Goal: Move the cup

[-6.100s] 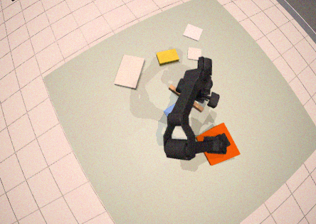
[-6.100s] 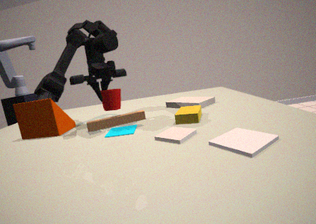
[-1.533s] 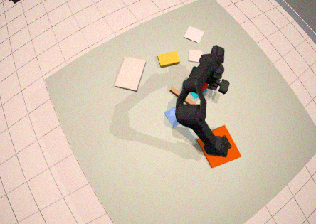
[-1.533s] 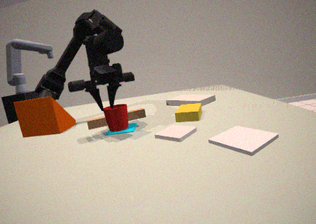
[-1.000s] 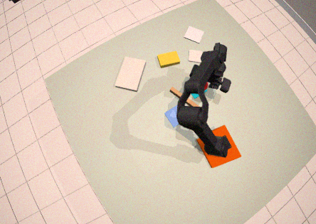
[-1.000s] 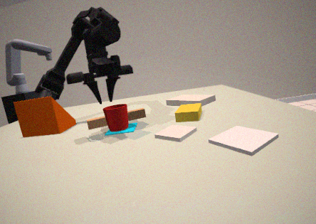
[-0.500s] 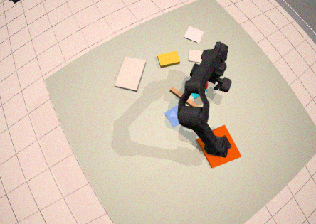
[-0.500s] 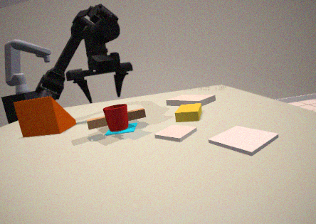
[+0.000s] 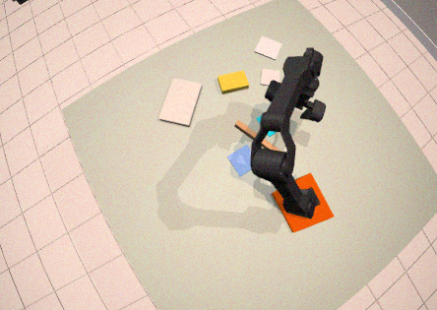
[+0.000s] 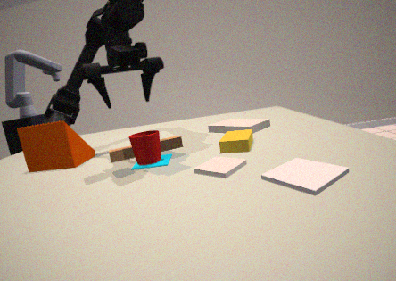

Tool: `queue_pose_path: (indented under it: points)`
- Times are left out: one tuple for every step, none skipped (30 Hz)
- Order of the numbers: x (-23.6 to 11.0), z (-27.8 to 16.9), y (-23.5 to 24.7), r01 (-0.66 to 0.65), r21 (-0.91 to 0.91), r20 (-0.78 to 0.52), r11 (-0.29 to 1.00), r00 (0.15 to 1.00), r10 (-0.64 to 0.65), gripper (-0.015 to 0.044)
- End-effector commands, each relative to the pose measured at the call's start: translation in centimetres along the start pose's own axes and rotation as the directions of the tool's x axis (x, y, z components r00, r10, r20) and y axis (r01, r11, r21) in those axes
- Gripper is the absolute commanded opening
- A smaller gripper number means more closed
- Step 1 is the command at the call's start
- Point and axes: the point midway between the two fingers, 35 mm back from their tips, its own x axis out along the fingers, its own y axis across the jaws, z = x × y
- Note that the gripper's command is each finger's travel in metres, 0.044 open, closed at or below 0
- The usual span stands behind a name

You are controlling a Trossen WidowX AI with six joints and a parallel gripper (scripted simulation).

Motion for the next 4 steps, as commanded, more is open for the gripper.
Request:
queue_pose_path:
  points:
    - [-0.59, -0.01, 0.02, 0.005, -0.004, 0.004, 1.000, 1.000, -0.005, 0.0440]
    - [-0.10, -0.02, 0.02, 0.000, 0.000, 0.000, 1.000, 1.000, 0.000, 0.0440]
    - [-0.10, -0.02, 0.02, 0.000, 0.000, 0.000, 1.000, 1.000, 0.000, 0.0440]
    - [-0.10, -0.02, 0.02, 0.000, 0.000, 0.000, 1.000, 1.000, 0.000, 0.0440]
